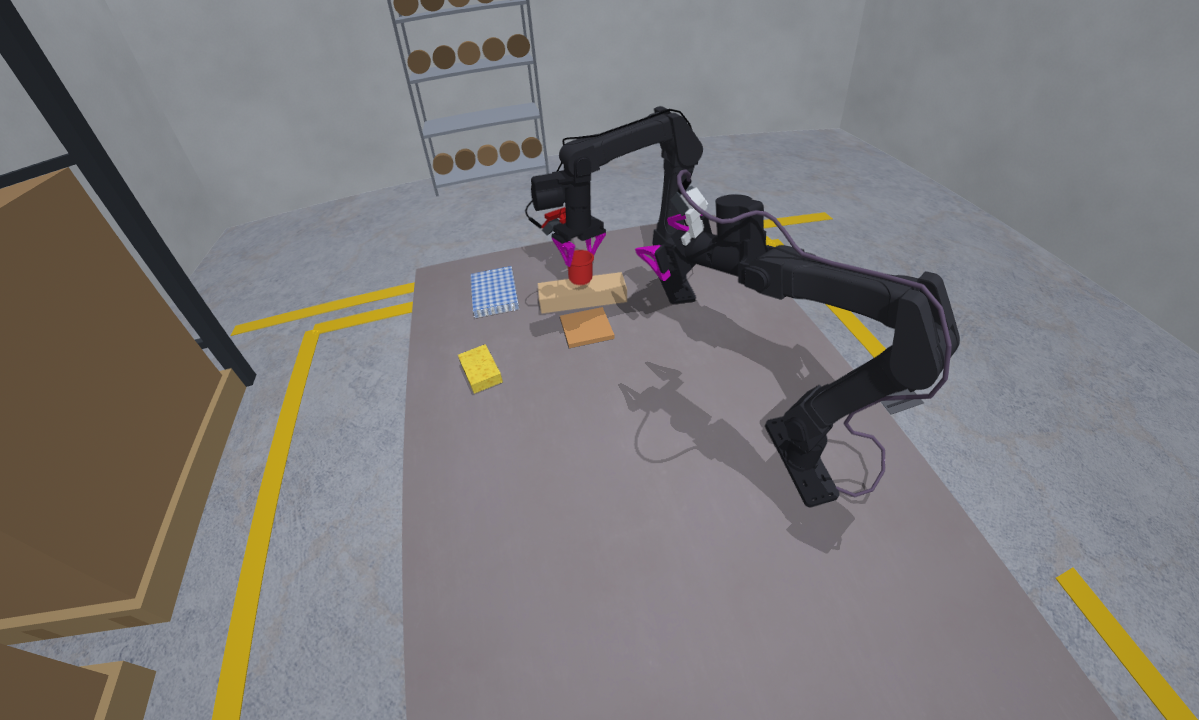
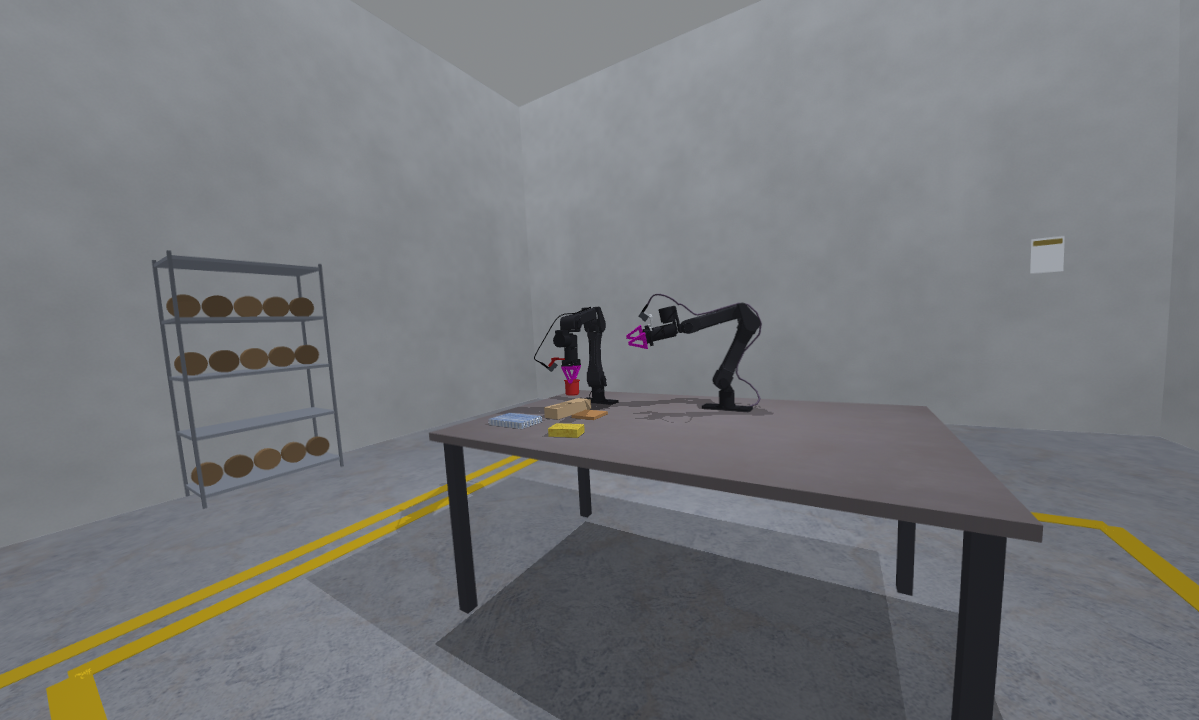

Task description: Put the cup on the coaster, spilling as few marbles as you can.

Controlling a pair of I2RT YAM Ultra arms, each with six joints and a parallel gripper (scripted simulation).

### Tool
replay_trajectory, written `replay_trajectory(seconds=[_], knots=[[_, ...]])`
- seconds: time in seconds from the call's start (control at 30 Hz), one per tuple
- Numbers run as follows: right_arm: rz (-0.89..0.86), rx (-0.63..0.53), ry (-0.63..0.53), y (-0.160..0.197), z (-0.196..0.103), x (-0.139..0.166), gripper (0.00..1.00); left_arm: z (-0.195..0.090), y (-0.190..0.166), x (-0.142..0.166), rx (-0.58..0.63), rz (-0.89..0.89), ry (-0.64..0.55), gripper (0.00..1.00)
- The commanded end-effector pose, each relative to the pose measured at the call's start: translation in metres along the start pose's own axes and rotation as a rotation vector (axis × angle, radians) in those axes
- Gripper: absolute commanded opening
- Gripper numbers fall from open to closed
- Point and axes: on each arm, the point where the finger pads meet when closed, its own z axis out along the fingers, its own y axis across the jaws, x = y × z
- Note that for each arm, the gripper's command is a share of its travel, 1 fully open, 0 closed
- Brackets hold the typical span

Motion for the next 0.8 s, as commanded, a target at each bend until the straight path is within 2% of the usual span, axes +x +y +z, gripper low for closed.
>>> replay_trajectory(seconds=[0.0,0.2,0.47,0.77], knots=[[0.086,-0.019,-0.035,0.023,0.002,0.019,0.0,-0.029,0.019,0.006,-0.043,-0.009,0.008,1.0],[0.045,-0.026,-0.037,0.049,0.006,0.063,0.0,-0.061,0.035,0.012,-0.076,-0.016,-0.019,1.0],[0.003,-0.013,-0.036,0.055,0.008,0.079,0.0,-0.068,0.037,0.008,-0.077,-0.018,-0.049,1.0],[0.009,-0.004,-0.037,0.055,0.012,0.076,0.0,-0.069,0.036,0.004,-0.075,-0.019,-0.057,1.0]])
